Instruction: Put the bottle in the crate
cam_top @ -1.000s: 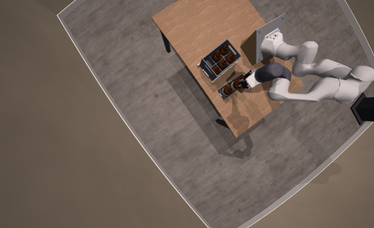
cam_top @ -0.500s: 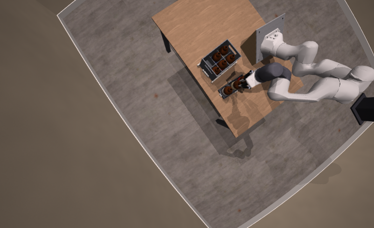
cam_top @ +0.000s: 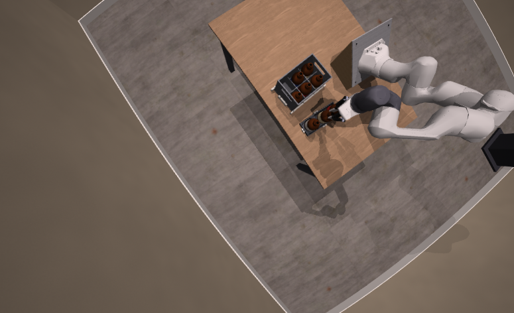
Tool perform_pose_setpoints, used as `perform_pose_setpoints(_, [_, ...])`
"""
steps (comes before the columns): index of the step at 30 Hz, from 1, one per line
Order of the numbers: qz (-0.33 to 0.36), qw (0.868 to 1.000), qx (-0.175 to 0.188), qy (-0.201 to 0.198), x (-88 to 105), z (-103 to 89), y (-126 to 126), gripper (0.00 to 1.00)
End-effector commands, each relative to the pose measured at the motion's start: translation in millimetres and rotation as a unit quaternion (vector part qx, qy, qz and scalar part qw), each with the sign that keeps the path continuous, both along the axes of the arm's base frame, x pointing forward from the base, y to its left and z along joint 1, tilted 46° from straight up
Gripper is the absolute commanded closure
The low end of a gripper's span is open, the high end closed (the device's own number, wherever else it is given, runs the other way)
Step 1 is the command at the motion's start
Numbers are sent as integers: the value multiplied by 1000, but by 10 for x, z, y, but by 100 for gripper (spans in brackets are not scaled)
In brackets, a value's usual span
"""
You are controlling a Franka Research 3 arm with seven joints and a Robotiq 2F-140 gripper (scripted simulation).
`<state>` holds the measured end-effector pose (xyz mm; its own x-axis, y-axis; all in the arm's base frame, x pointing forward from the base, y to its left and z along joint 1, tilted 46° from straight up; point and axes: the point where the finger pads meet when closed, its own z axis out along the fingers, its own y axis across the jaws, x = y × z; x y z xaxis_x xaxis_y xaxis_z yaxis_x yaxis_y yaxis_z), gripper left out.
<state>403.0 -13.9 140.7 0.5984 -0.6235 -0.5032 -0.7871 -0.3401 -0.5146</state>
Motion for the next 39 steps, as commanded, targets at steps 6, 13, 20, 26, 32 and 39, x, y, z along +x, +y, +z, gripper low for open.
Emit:
perform_pose_setpoints(6, [-2,1000,0,0,-10,69,-84,100])
perform_pose_setpoints(13, [-2,1000,0,0,-19,118,-137,100])
perform_pose_setpoints(20, [-2,1000,0,0,-28,169,-192,100])
perform_pose_setpoints(26, [-2,1000,0,0,-37,214,-241,100])
perform_pose_setpoints(32, [-2,1000,0,0,-42,240,-268,100])
perform_pose_setpoints(39, [-2,1000,0,0,-48,271,-302,100])
